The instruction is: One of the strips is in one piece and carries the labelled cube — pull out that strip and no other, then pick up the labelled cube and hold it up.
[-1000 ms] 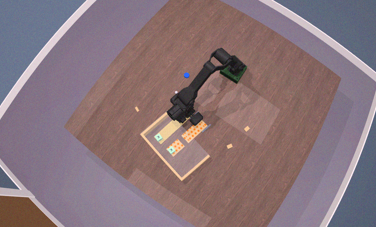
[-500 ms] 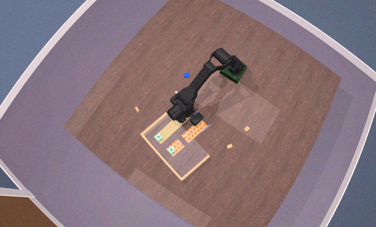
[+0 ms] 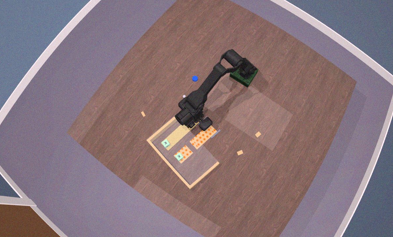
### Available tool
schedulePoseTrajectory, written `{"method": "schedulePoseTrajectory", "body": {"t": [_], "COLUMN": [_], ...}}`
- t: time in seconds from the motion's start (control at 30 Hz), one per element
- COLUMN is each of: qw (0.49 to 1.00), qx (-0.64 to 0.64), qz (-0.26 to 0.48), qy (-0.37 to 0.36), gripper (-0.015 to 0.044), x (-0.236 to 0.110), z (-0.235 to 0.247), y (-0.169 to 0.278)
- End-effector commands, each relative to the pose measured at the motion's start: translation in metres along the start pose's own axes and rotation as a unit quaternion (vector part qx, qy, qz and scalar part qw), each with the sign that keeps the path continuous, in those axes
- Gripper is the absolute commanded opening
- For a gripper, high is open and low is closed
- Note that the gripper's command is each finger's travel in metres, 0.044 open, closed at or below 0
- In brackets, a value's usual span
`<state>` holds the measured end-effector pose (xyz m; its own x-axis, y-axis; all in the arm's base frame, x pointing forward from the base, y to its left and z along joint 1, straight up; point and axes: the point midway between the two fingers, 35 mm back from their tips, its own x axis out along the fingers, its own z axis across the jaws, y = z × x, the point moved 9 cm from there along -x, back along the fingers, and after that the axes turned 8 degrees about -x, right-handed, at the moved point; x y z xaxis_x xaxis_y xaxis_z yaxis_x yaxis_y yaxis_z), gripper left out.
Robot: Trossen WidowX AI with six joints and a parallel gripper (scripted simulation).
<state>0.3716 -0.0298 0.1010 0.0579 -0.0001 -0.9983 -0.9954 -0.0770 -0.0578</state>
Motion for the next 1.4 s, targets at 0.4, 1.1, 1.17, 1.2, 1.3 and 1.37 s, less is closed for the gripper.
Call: {"method": "schedulePoseTrajectory", "body": {"t": [0.4,1.1,1.17,1.2,1.3,1.37], "qw": [1.000,1.000,1.000,1.000,1.000,1.000], "qx": [0.001,0.001,0.001,0.001,0.001,0.001], "qz": [0.009,0.009,0.009,0.010,0.010,0.010], "qy": [-0.001,-0.001,-0.001,-0.001,-0.001,-0.001], "gripper": [0.0000,0.0000,0.0000,0.0000,0.0000,0.0000], "x": [0.004,-0.002,-0.001,-0.001,0.001,0.001], "z": [0.005,0.005,0.005,0.005,0.006,0.007], "y": [0.025,0.024,0.027,0.029,0.033,0.036]}}
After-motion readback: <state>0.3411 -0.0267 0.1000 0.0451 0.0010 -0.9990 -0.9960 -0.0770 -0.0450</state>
